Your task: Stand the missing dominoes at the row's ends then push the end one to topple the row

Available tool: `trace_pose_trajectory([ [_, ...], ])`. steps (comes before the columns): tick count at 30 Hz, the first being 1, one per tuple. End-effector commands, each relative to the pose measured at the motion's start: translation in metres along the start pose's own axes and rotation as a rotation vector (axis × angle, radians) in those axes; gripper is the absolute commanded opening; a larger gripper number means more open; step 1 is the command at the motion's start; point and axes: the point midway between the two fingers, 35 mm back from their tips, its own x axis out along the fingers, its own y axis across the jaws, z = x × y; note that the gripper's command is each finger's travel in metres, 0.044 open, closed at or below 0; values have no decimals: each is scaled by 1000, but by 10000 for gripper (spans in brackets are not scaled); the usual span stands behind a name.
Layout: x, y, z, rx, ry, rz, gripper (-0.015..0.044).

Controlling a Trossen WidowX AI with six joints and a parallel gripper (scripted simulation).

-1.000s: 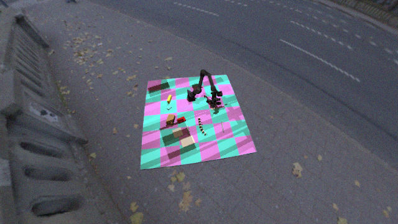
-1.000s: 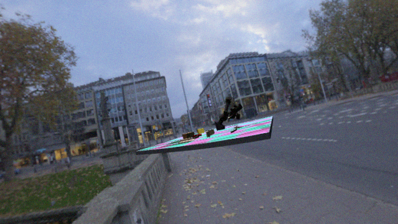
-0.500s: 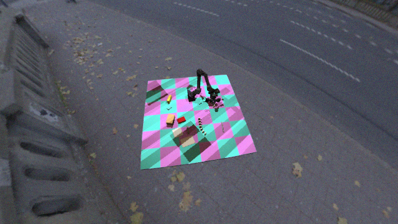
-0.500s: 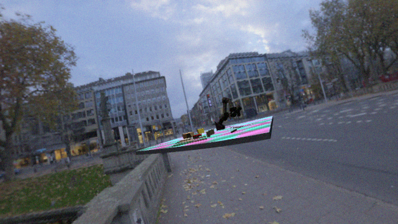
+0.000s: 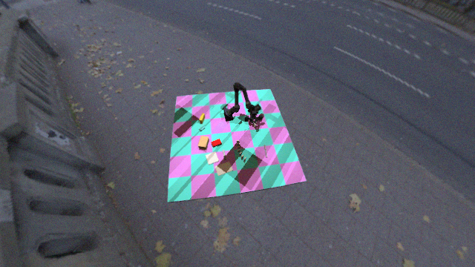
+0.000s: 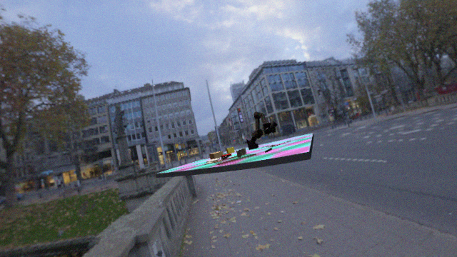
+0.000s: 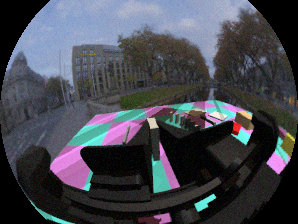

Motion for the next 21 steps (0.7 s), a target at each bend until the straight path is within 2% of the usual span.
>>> trace_pose_trajectory([
  [1,0,0,0,8,-4,-1,25],
  [9,0,0,-1,8,-4,-1,25],
  [21,6,5,-27,8,-1,-4,25],
])
